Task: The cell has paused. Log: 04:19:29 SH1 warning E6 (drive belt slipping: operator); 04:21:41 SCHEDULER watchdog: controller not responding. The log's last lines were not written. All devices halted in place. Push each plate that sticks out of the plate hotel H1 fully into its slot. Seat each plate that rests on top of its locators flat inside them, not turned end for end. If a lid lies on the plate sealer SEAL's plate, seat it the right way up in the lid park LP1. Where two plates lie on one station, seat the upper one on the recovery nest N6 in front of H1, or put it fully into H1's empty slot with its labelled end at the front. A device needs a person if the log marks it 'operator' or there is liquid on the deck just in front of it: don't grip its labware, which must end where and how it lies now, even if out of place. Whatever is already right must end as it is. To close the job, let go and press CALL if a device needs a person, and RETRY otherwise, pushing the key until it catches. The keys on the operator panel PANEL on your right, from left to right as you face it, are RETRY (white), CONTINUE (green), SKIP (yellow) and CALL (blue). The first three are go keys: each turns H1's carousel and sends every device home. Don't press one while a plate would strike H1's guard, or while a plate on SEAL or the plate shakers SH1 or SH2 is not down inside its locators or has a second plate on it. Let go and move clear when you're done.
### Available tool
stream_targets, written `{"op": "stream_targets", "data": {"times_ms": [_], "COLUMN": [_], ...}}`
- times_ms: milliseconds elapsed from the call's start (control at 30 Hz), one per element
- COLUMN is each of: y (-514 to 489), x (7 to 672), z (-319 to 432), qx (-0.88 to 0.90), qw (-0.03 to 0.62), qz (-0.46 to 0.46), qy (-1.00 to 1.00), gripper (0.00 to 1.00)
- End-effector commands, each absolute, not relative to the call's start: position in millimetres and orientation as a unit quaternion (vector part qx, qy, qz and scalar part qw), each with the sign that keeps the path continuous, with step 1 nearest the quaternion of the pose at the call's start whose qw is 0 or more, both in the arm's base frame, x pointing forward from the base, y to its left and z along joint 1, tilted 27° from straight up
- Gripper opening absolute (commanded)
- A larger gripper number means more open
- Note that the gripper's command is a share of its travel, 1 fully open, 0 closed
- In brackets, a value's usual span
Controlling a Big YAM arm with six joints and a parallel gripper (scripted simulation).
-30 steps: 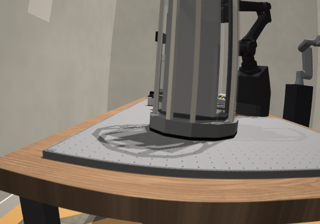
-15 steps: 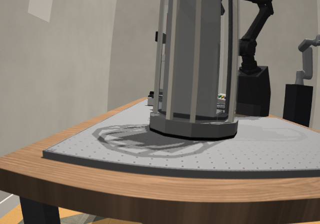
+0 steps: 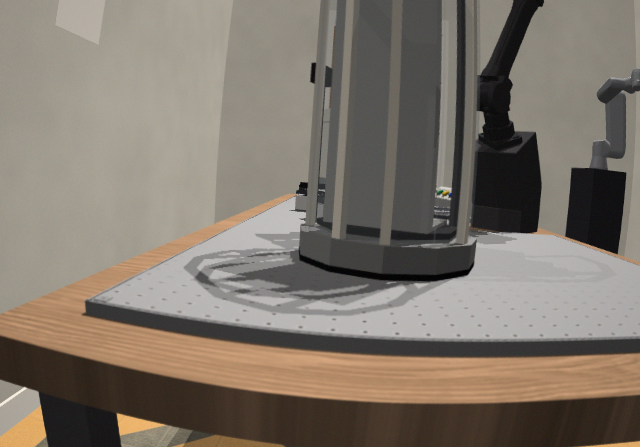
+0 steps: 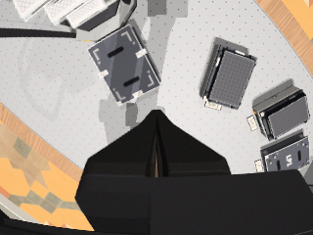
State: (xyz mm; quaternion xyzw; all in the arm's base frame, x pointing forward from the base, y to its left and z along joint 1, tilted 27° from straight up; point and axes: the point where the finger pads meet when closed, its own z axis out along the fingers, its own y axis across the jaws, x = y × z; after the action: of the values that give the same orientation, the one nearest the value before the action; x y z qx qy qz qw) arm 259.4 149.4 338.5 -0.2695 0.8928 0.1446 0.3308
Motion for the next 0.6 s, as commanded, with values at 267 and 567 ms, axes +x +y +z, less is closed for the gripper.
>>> {"op": "stream_targets", "data": {"times_ms": [267, 567], "y": [123.8, 103.7], "x": [288.5, 305.9], "z": [369.0, 369.5], "qx": [-0.196, -0.207], "qw": [0.232, 0.234], "qz": [0.102, 0.101], "qy": [0.947, 0.945], "gripper": [0.0, 0.0]}}
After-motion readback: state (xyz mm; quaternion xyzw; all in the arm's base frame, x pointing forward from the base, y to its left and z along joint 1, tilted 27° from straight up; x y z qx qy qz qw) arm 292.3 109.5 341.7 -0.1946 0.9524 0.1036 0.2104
